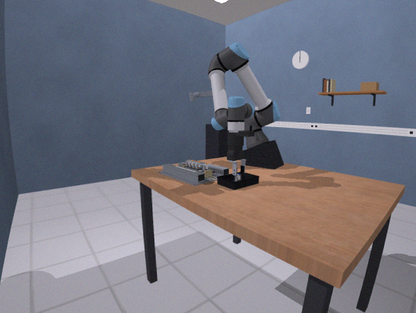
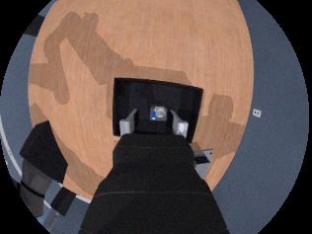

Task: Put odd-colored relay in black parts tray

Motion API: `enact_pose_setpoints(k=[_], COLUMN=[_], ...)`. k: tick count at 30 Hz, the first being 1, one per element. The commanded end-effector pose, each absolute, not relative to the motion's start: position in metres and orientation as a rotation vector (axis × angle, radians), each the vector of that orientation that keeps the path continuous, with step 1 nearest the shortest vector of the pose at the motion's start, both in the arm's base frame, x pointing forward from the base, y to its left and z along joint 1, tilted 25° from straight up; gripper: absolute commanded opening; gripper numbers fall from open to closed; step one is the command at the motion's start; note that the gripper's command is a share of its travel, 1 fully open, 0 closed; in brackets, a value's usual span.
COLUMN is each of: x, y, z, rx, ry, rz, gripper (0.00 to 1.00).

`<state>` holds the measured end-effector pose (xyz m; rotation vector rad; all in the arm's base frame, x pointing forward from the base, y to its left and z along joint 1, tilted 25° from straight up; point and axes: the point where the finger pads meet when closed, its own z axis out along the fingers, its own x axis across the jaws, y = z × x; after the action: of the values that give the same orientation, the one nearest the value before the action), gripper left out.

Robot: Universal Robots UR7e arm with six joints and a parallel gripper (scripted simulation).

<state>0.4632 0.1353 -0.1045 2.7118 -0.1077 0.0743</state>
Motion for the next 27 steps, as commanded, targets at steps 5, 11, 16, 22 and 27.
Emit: enact_pose_setpoints(k=[5, 11, 16, 22, 27], x=[0.4659, 0.4658, 0.4658, 0.4657, 0.4657], y=[0.1389, 0.1392, 0.1396, 0.1399, 0.14], z=[-0.0993, -0.0985, -0.0977, -0.0971, -0.097], rx=[2.713, 2.713, 2.713, 2.713, 2.713], ry=[-0.106, -0.106, -0.106, -0.106, -0.106], rz=[0.084, 0.084, 0.084, 0.084, 0.084], gripper=[0.98, 0.98, 0.98, 0.98, 0.98])
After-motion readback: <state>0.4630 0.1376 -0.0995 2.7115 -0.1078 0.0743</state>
